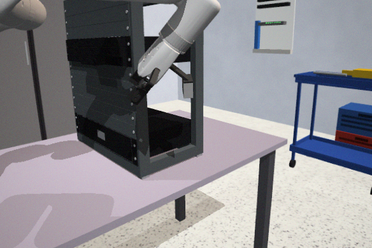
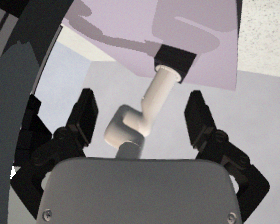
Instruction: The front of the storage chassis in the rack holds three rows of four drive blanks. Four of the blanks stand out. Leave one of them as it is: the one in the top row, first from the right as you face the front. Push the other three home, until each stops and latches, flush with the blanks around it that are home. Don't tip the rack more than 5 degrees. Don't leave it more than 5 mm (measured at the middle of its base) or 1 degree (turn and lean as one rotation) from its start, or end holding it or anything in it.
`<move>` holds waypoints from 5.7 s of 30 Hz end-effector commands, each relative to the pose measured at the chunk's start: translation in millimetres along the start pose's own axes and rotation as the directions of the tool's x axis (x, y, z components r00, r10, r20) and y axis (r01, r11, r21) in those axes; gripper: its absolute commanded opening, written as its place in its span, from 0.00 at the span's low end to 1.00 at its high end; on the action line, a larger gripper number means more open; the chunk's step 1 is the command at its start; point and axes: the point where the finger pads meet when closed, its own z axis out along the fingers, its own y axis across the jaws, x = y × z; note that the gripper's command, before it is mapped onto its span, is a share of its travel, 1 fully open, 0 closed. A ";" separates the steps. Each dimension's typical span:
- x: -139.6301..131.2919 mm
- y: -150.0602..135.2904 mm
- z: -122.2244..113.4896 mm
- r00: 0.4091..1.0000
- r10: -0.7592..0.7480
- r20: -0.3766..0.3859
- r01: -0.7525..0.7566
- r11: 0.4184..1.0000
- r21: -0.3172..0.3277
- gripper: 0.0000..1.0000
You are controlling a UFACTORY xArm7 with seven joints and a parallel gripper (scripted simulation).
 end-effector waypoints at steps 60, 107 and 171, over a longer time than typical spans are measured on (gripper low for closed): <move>-7.2 152.4 0.1 0.880 0.469 -0.070 -0.426 0.848 0.316 1.00; -98.8 378.4 39.0 0.339 0.931 0.136 -0.690 0.148 0.709 1.00; -557.1 589.2 313.1 -0.418 0.089 0.904 0.478 -0.825 0.302 1.00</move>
